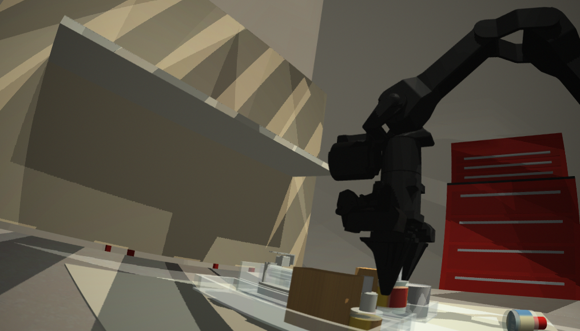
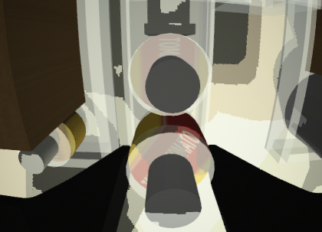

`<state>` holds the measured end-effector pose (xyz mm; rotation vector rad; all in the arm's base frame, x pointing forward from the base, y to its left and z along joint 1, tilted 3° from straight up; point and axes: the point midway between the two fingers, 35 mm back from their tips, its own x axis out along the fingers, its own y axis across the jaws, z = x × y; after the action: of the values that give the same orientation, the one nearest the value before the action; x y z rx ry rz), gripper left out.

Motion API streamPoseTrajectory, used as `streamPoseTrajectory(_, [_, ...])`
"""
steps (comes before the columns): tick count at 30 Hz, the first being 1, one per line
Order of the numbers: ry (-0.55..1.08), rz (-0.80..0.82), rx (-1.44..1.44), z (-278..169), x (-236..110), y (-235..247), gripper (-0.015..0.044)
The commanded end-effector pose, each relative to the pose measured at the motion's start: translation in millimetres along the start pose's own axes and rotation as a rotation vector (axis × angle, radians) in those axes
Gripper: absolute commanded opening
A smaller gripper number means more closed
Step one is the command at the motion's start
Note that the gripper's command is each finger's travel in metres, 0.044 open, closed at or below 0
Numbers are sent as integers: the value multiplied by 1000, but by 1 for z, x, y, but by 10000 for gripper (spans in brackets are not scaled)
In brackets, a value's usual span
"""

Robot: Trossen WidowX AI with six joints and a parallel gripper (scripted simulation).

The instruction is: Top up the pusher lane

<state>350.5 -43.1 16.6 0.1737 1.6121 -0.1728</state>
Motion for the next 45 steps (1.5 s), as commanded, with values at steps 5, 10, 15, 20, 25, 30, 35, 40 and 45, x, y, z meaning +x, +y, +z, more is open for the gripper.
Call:
streamPoseTrajectory(5, [-33, 0, -1, 9, 0, 0, 0])
streamPoseTrajectory(10, [-33, 0, -1, 9, 2, 0, 0])
streamPoseTrajectory(15, [-33, 0, -1, 9, 4, 0, 0])
streamPoseTrajectory(20, [-33, 0, -1, 9, 6, 0, 0])
streamPoseTrajectory(25, [-33, 0, -1, 9, 8, 0, 0])
streamPoseTrajectory(30, [-33, 0, -1, 8, 10, 0, 0])
streamPoseTrajectory(35, [-33, 0, -1, 8, 12, 0, 0])
streamPoseTrajectory(40, [-33, 0, -1, 8, 14, 0, 0])
streamPoseTrajectory(45, [-33, 0, -1, 7, 16, 0, 0])
